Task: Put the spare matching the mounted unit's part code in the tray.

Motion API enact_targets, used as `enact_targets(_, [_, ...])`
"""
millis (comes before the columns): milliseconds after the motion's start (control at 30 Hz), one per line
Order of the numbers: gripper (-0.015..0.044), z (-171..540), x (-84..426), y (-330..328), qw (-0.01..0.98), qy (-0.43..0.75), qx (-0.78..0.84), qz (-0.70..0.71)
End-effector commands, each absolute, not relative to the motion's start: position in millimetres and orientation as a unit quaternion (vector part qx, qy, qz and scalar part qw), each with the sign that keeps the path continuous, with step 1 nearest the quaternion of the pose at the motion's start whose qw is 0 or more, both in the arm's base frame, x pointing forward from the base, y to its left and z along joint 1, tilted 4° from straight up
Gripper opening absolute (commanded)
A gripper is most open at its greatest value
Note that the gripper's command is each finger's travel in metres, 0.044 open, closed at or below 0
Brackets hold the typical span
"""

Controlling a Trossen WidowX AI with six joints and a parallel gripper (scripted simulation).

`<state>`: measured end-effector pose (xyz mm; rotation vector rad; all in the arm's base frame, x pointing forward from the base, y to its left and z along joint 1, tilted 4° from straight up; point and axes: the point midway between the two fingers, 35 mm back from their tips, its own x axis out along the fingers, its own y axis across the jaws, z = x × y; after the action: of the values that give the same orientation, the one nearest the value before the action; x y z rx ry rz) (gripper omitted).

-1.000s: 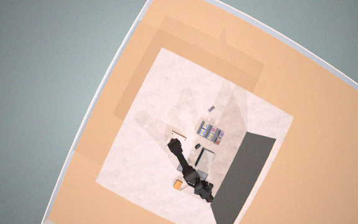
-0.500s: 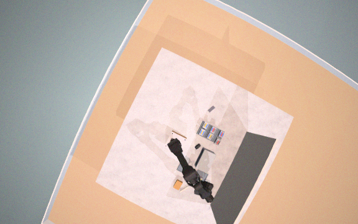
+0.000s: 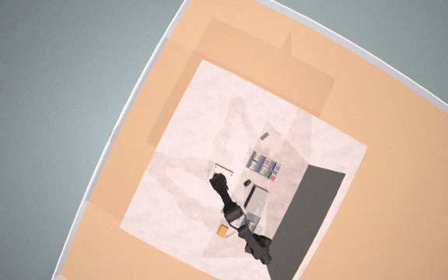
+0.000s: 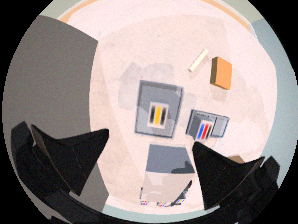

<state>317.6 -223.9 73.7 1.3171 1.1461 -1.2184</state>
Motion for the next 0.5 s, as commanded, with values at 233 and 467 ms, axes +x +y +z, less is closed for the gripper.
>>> enact_targets(233, [0.044,71.4,315.7,-222.7,0.48,0.476,0.54,-0.502])
enact_targets(467, [0.044,71.4,315.7,-222.7,0.48,0.476,0.54,-0.502])
